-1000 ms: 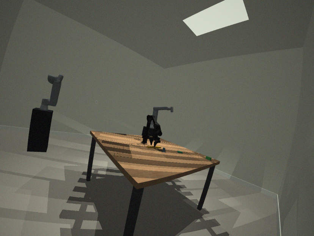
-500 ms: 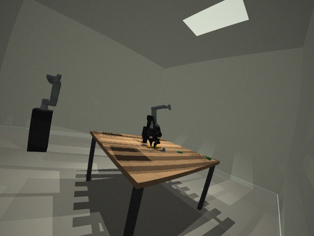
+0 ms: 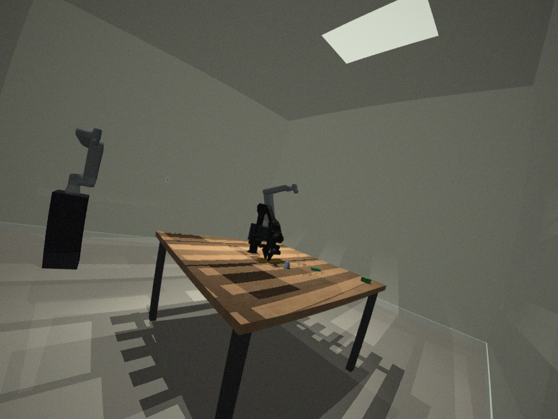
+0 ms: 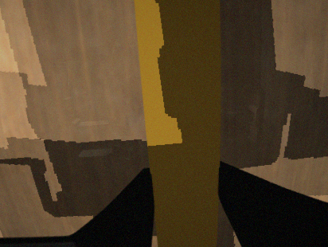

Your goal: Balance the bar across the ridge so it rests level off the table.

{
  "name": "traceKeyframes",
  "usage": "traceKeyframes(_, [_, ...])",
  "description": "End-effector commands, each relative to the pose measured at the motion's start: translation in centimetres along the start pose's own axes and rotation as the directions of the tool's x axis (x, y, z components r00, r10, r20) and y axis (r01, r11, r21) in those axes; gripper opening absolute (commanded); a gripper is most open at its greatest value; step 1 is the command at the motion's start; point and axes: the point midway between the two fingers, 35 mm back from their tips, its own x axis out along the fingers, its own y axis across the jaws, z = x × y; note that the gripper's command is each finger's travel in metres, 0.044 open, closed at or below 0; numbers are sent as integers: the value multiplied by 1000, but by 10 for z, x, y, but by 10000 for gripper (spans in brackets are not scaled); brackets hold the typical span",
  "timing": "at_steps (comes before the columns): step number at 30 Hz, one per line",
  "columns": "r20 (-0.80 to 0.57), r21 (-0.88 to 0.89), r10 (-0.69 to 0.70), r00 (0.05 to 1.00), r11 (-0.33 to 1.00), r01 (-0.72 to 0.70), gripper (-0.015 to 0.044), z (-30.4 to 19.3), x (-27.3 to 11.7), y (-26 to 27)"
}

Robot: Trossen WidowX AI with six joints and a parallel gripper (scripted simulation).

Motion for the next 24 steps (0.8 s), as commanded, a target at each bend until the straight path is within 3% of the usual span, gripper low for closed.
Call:
traceKeyframes(1, [0, 0, 0, 1000, 1000, 0, 105, 0, 0, 0])
traceKeyframes(3, [0, 0, 0, 1000, 1000, 0, 91, 0, 0, 0])
traceKeyframes(7, [0, 0, -1, 1000, 1000, 1, 0, 0, -6, -1])
traceKeyframes(24, [-2, -3, -1, 1000, 1000, 1, 0, -1, -48, -5])
